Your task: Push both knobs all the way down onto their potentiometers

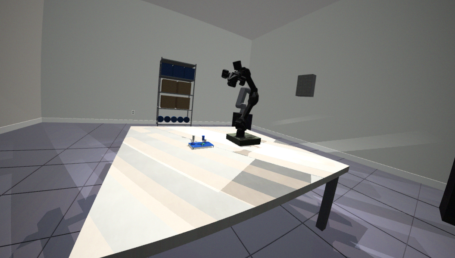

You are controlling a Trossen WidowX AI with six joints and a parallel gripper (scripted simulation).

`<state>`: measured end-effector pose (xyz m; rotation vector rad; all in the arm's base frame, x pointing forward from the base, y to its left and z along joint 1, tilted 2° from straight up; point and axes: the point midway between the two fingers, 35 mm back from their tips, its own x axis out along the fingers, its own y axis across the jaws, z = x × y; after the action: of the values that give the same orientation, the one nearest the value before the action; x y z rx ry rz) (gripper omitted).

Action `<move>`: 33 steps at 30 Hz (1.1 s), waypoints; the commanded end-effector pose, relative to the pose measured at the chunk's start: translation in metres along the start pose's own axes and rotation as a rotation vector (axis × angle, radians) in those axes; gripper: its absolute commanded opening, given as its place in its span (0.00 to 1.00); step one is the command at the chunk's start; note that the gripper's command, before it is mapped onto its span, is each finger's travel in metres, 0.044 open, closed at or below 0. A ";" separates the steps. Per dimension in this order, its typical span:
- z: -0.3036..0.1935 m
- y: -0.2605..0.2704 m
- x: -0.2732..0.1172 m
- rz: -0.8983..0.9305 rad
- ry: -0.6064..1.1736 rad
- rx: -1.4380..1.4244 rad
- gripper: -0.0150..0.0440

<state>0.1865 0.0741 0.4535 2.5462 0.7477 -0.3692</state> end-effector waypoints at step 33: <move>0.272 0.012 0.235 -0.349 -1.073 0.049 0.25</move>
<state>0.3532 0.0389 0.1586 1.8805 0.6979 -1.6048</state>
